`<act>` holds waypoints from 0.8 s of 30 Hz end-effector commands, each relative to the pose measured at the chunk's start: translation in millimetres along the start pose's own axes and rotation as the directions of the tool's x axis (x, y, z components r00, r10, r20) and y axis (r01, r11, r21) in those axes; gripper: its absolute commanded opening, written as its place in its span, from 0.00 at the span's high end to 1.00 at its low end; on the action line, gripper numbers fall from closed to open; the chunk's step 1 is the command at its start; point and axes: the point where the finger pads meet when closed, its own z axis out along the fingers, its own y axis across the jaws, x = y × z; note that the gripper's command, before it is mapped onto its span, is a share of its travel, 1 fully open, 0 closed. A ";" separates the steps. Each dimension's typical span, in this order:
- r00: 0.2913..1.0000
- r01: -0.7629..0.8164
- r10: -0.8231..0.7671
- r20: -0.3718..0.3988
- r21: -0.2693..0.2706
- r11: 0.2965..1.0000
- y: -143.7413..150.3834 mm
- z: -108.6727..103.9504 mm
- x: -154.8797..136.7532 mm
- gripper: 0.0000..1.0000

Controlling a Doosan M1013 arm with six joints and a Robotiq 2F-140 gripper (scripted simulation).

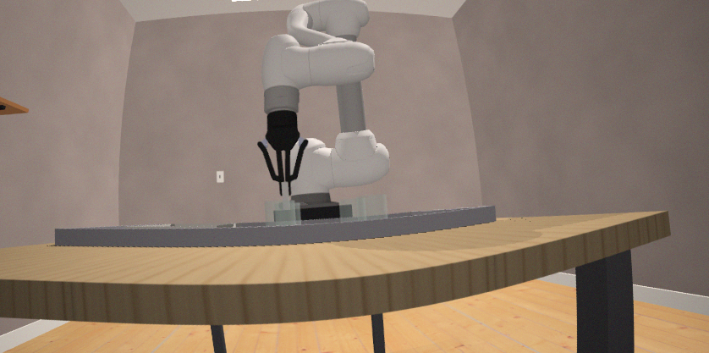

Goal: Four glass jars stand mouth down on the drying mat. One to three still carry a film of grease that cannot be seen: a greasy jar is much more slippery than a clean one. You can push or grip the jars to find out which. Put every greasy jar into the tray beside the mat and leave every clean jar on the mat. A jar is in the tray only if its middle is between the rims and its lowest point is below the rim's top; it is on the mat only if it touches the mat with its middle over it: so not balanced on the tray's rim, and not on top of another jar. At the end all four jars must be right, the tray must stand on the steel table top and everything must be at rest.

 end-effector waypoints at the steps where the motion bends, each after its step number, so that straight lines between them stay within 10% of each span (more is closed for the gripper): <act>1: 1.000 0.005 -0.005 0.002 0.006 1.000 -1.3 -0.1 -2.2 1.00; 16: 1.000 0.005 -0.005 0.002 0.006 1.000 -1.3 -0.1 -2.2 1.00; 24: 1.000 0.005 -0.005 0.002 0.006 1.000 -0.9 -61.2 -2.1 1.00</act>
